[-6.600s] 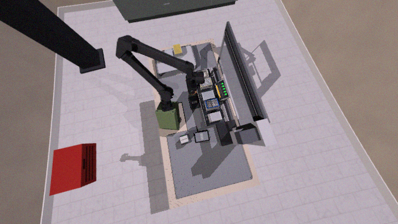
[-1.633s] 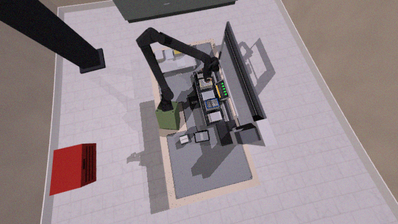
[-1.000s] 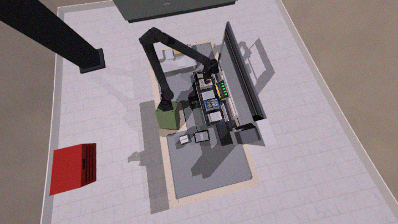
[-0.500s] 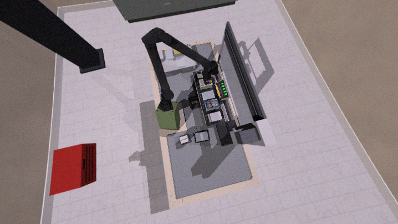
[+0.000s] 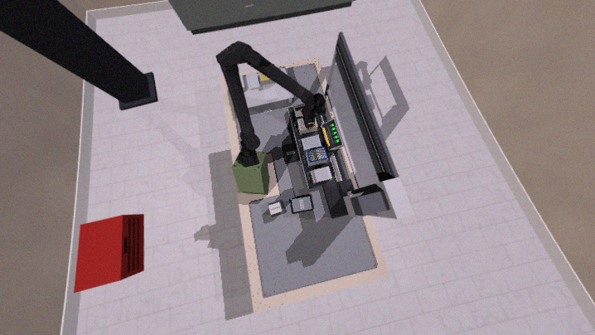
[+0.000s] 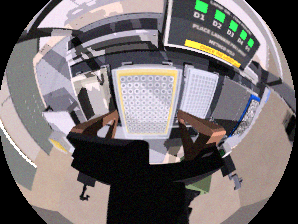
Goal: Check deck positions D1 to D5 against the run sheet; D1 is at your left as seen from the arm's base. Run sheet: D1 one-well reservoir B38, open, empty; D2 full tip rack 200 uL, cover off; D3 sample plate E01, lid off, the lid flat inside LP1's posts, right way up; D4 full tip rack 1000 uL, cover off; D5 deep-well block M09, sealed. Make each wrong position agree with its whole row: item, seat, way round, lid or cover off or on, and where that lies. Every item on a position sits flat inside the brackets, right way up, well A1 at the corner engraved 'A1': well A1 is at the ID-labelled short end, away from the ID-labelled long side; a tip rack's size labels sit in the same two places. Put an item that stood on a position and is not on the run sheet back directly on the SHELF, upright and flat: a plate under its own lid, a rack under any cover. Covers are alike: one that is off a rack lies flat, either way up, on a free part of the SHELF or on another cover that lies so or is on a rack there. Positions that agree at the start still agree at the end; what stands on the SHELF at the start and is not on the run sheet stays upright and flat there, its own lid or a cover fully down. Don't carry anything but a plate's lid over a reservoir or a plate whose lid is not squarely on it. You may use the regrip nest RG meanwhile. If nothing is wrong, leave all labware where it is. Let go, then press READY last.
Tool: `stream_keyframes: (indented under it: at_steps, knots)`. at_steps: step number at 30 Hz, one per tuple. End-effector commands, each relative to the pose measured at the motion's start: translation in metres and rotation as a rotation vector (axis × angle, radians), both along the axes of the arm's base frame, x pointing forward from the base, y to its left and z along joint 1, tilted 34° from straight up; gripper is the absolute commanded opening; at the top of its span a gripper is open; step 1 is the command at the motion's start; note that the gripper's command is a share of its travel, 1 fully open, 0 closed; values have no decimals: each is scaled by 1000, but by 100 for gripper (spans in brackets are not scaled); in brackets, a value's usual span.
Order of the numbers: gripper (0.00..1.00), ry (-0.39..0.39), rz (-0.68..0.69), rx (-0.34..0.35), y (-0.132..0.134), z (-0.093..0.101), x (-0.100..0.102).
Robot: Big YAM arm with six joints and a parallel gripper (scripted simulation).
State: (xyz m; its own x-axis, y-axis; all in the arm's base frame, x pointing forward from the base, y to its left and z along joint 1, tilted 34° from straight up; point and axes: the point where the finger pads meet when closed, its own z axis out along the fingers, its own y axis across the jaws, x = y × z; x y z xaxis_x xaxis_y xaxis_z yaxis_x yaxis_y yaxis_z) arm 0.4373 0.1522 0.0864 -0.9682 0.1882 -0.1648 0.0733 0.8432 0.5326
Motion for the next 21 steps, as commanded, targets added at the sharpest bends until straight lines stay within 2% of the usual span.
stream_keyframes:
  at_steps: [1, 11, 14, 15, 21]
  knots:
    - [100, -24, -6, 5, 8, 2, 11]
    - [100, -16, -6, 4, 15, -14, 11]
    - [100, -16, -10, 5, 14, -14, 12]
    - [100, -36, -11, 7, 9, -3, 16]
    - [100, -36, -11, 7, 9, -3, 16]
